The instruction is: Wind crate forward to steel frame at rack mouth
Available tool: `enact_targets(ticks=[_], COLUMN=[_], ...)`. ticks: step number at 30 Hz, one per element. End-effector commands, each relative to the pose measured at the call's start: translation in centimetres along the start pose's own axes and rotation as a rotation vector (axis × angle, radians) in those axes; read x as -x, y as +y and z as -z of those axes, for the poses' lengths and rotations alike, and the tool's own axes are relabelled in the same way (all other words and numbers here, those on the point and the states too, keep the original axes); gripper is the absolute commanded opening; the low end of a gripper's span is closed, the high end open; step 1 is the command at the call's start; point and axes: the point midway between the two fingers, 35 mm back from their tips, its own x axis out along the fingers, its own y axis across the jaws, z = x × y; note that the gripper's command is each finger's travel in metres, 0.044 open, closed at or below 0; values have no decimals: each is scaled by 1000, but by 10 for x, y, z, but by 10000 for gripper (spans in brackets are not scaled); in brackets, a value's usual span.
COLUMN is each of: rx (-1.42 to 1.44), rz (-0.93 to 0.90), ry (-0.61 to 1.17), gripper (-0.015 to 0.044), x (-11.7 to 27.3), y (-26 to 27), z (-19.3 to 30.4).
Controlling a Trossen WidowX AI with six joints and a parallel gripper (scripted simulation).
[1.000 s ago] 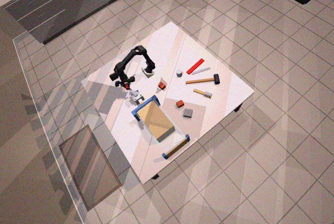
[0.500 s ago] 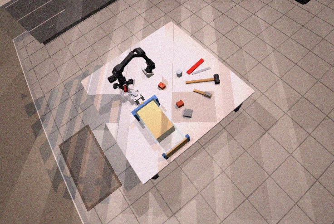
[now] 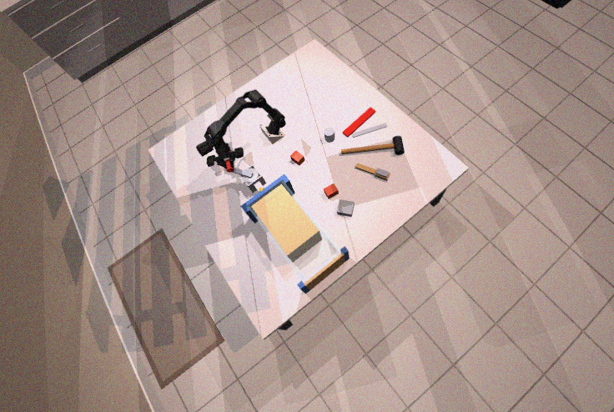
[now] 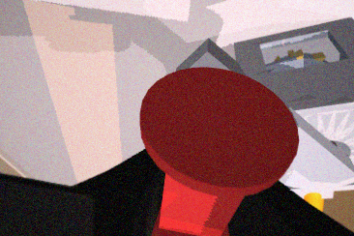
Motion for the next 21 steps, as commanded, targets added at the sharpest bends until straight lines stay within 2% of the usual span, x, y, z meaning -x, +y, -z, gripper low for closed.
enact_targets(ticks=[1, 21], rx=[18, 19], rz=[-9, -9], ry=[16, 17], gripper=[0, 0], x=[-6, -15], y=[5, 11], z=[13, 34])
